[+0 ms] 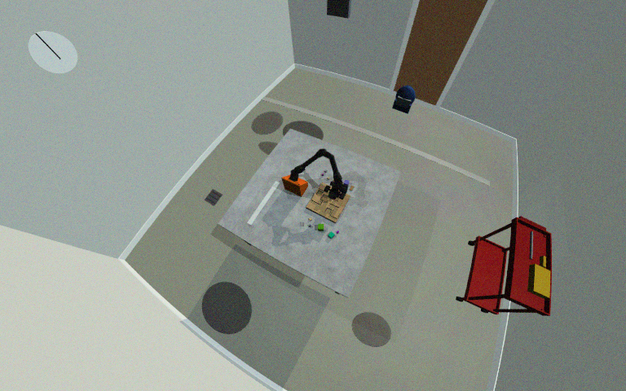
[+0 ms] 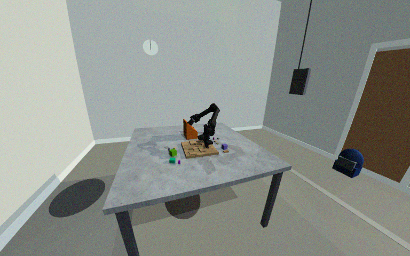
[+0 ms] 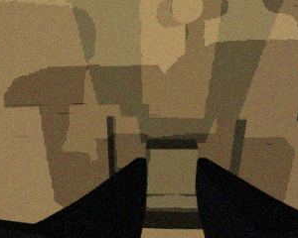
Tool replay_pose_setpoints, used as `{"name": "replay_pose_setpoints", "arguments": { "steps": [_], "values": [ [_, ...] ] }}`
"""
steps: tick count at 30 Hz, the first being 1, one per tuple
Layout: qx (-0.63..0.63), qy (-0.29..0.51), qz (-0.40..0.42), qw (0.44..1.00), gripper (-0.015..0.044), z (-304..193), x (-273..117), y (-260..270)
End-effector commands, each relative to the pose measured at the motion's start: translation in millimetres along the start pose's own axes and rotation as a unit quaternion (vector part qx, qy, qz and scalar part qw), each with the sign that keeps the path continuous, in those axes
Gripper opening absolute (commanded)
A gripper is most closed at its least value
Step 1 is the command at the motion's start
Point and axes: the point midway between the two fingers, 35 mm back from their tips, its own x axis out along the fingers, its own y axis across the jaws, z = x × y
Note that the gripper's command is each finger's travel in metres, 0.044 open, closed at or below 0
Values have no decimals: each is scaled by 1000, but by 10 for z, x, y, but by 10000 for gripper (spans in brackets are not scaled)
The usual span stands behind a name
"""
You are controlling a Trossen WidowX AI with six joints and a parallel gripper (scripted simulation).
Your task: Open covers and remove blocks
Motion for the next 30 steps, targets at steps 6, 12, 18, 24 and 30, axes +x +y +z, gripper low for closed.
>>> {"name": "replay_pose_setpoints", "arguments": {
  "steps": [6,12,18,24,30],
  "values": [
    [0,0,0,1000,80,0,-46,3],
    [0,0,0,1000,80,3,-124,7],
    [1,0,0,1000,80,5,-202,9],
    [1,0,0,1000,80,7,-281,9],
    [2,1,-1,1000,80,8,-360,7]
  ]
}}
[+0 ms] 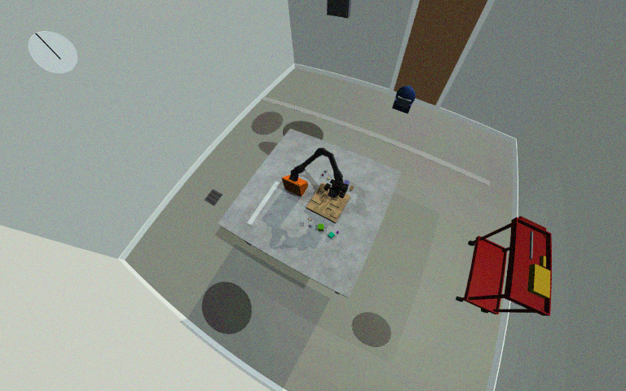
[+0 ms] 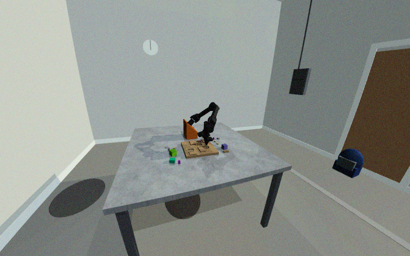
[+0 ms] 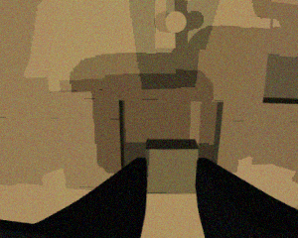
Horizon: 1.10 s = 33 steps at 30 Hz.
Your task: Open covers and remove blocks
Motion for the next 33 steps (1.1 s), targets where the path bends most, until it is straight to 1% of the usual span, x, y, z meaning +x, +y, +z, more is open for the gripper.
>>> {"name": "replay_pose_setpoints", "arguments": {
  "steps": [1,8,27,33],
  "values": [
    [-3,2,1,1000,80,-11,-55,6],
    [-3,2,1,1000,80,-10,-145,7],
    [-2,1,1,1000,80,1,-604,4],
    [-1,-5,3,1000,80,211,-627,0]
  ]
}}
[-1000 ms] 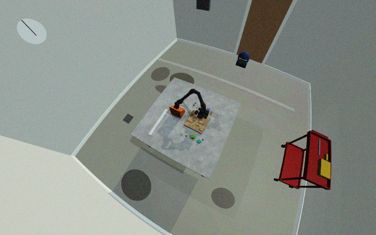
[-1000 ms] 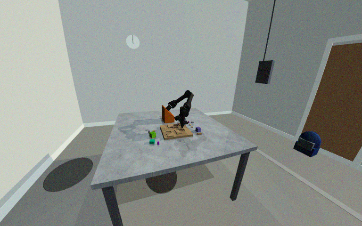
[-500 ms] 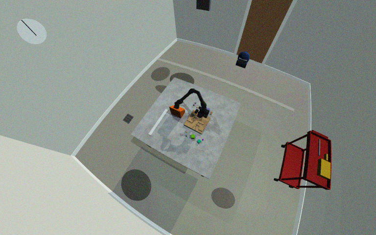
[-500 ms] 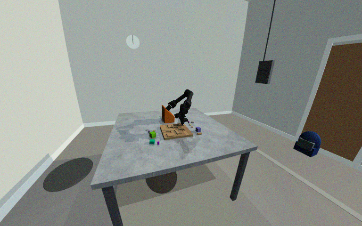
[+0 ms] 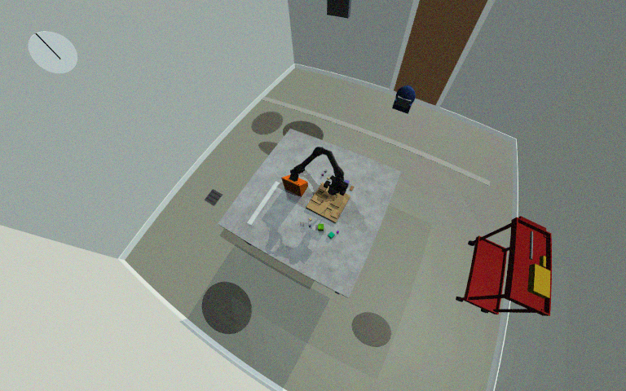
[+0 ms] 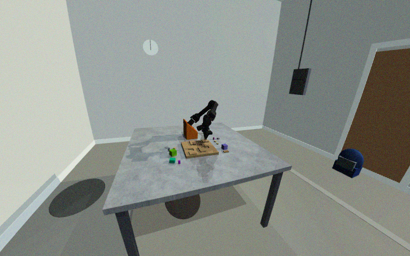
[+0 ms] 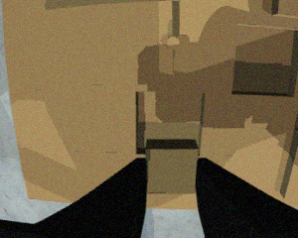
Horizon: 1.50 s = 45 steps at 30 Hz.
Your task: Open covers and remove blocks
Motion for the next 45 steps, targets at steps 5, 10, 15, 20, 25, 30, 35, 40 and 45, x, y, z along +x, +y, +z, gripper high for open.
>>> {"name": "replay_pose_setpoints", "arguments": {
  "steps": [5,10,15,20,25,30,35,40,45],
  "values": [
    [3,-11,0,1000,80,306,-29,-25],
    [4,-16,1,1000,80,501,-50,-51],
    [5,-20,2,1000,80,693,-70,-87],
    [5,-24,3,1000,80,885,-90,-133],
    [6,-27,3,1000,80,1075,-107,-191],
    [7,-30,2,1000,80,1262,-123,-260],
    [8,-32,2,999,80,1445,-136,-340],
    [8,-33,1,999,80,1622,-145,-429],
    [8,-33,0,999,80,1794,-152,-529]
  ]
}}
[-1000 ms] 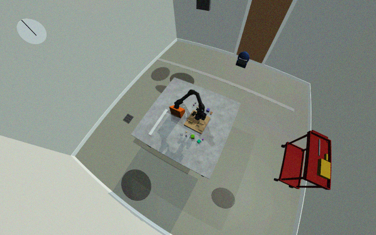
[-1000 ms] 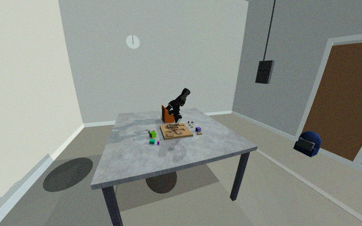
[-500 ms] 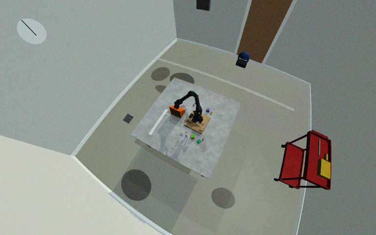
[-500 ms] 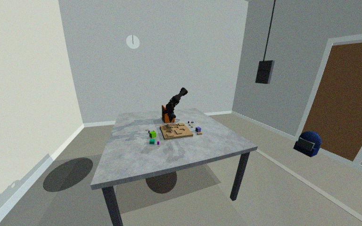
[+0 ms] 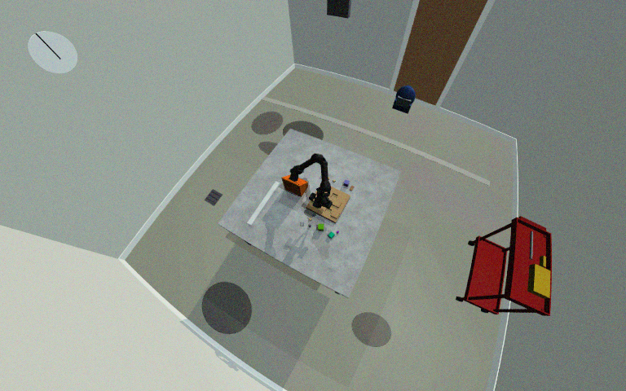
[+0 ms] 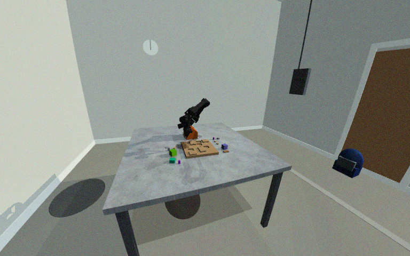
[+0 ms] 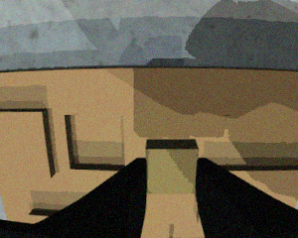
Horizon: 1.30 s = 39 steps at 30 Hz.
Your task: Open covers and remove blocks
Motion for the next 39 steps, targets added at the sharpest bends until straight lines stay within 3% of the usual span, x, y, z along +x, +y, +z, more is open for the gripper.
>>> {"name": "replay_pose_setpoints", "arguments": {
  "steps": [1,39],
  "values": [
    [-1,-2,-3,1000,80,132,11,-79],
    [-8,23,-8,1000,80,1113,183,-1009]
  ]
}}
